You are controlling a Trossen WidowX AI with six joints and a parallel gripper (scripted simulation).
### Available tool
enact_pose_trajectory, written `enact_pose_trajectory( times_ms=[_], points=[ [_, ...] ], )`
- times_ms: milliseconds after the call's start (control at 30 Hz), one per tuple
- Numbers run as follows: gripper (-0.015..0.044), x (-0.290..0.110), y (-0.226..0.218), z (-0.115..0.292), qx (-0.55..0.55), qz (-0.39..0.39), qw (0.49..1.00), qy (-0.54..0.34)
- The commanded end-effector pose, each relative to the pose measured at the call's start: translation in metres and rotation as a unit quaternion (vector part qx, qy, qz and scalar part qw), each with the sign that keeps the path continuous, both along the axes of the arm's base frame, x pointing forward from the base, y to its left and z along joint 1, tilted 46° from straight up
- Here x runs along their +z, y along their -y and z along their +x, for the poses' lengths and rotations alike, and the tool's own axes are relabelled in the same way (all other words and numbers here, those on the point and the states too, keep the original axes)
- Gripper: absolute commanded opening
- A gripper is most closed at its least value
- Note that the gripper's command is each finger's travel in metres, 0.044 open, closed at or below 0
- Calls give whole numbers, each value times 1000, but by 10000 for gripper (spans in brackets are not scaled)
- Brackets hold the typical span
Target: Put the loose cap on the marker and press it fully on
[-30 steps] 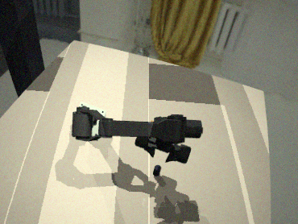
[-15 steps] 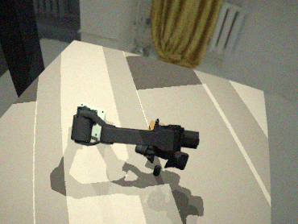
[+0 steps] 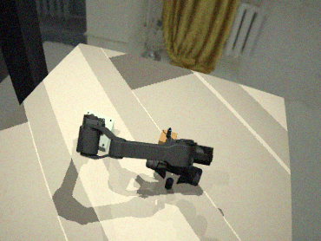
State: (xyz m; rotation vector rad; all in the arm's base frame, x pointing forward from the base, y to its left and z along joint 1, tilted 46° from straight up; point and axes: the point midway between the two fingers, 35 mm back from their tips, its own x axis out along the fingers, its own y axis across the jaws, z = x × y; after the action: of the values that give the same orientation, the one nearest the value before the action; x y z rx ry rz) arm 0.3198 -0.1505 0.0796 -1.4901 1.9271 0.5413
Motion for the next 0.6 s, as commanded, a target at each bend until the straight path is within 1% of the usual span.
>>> enact_pose_trajectory(
  times_ms=[0,567],
  points=[
    [236,-6,6,-3,0,-1,1000,-4],
    [236,-24,25,-8,-1,-3,1000,-5]
  ],
)
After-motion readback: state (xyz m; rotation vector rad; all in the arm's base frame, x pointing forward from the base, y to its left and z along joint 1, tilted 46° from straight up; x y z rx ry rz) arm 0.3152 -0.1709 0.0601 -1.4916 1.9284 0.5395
